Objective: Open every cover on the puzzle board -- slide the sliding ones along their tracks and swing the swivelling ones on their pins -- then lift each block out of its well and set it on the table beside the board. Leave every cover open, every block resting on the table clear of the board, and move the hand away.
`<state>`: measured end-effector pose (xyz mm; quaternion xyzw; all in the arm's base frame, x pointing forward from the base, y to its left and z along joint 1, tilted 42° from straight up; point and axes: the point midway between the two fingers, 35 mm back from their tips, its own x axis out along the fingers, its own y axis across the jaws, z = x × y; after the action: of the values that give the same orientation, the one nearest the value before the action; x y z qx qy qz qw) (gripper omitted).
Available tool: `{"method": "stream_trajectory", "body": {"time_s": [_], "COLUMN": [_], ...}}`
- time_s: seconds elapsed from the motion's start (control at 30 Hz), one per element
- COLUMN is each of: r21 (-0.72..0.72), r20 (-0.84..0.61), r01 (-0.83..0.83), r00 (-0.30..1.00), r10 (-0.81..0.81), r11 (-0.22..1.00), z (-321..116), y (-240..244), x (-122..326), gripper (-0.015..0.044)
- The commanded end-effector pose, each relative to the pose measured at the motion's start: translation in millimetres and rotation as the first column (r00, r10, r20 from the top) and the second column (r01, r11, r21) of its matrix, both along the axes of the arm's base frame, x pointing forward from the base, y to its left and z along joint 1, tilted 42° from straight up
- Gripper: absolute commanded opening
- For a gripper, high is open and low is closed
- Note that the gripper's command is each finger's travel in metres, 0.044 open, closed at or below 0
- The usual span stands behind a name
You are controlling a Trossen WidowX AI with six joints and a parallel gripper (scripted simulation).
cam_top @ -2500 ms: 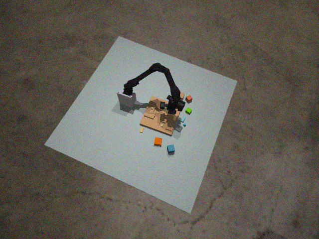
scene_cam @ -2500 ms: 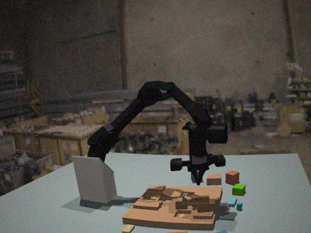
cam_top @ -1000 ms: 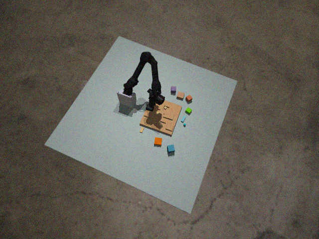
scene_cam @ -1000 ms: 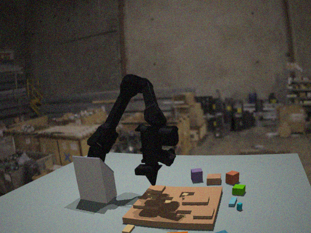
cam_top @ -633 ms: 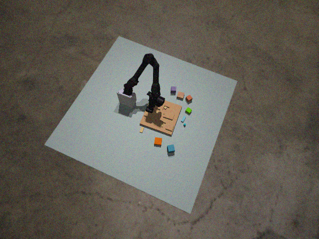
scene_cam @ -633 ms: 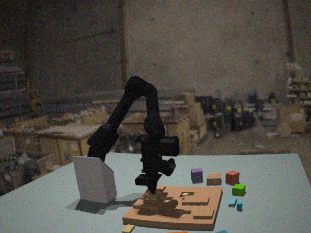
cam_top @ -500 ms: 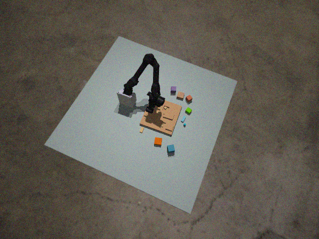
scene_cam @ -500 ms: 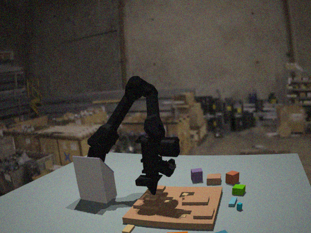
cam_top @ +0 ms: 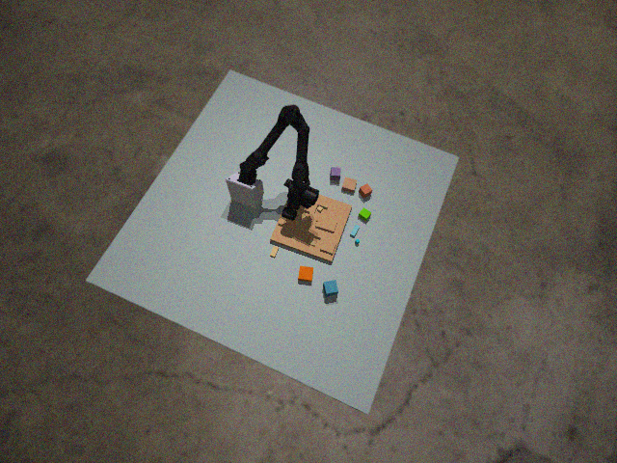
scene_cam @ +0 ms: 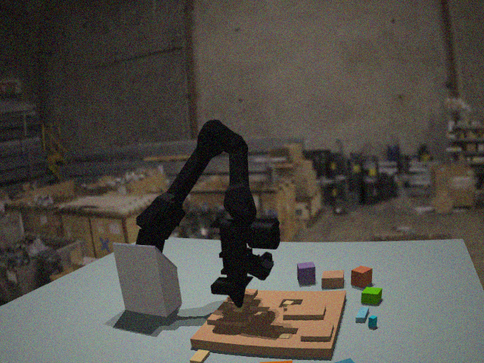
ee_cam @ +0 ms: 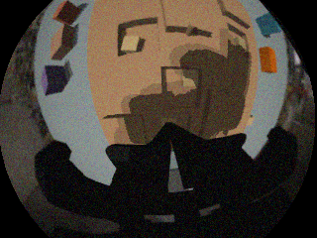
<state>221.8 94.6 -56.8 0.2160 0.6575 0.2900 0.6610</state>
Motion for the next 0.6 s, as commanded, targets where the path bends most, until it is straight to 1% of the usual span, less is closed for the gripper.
{"method": "stream_trajectory", "body": {"time_s": [0.0, 0.57], "r21": [0.004, 0.003], "r20": [-0.004, -0.004], "r01": [0.003, 0.002], "r00": [1.0, 1.0], "r10": [-0.003, -0.002], "r11": [1.0, 1.0], "z": [-1, -10], "y": [1, -5], "x": [-1, -14], "gripper": [0.0, 0.0]}}
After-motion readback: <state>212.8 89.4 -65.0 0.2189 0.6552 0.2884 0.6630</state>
